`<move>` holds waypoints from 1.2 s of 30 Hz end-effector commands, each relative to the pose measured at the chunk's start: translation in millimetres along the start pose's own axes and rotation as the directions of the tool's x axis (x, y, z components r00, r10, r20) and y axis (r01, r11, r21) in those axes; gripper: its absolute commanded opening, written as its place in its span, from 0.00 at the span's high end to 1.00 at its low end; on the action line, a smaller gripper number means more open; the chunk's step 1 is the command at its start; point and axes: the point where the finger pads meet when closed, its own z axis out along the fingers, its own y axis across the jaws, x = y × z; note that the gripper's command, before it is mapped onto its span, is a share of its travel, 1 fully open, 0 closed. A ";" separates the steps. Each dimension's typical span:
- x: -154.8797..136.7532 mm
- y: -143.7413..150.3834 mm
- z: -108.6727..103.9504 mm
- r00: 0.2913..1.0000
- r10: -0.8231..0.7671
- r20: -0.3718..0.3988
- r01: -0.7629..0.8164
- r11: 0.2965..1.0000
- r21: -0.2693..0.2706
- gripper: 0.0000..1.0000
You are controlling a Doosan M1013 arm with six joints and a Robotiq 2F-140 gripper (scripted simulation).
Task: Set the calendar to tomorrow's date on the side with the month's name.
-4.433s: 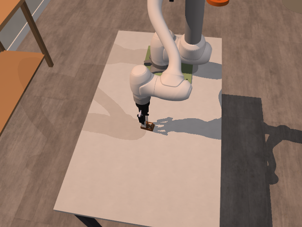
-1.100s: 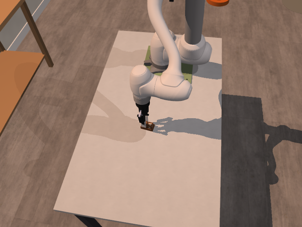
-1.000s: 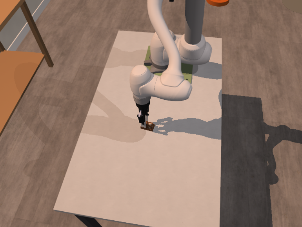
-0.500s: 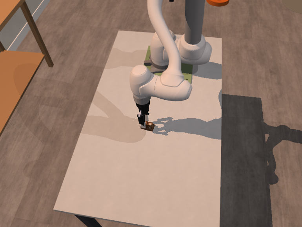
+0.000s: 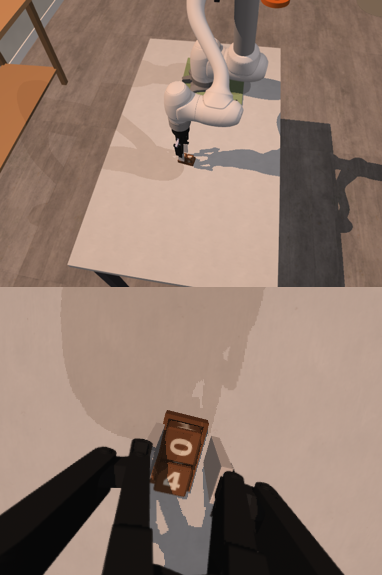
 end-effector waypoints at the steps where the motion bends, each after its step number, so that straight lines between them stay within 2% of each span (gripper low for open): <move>1: -1.6 1.9 -13.2 1.000 0.001 0.001 -0.001 1.000 -0.002 0.72; 9: -1.6 1.8 -56.0 1.000 0.001 0.001 -0.001 1.000 -0.002 0.72; 11: -1.6 1.8 -56.0 1.000 0.001 0.001 -0.001 1.000 -0.002 0.72; 17: -1.6 1.7 -78.3 1.000 0.001 0.001 -0.001 1.000 -0.002 0.72; 22: -1.6 1.7 -81.8 1.000 0.001 0.001 -0.001 1.000 -0.002 0.72; 23: -1.6 1.7 -81.8 1.000 0.001 0.001 -0.001 1.000 -0.002 0.00; 36: -1.6 1.7 -81.8 1.000 0.001 0.001 -0.001 1.000 -0.002 0.00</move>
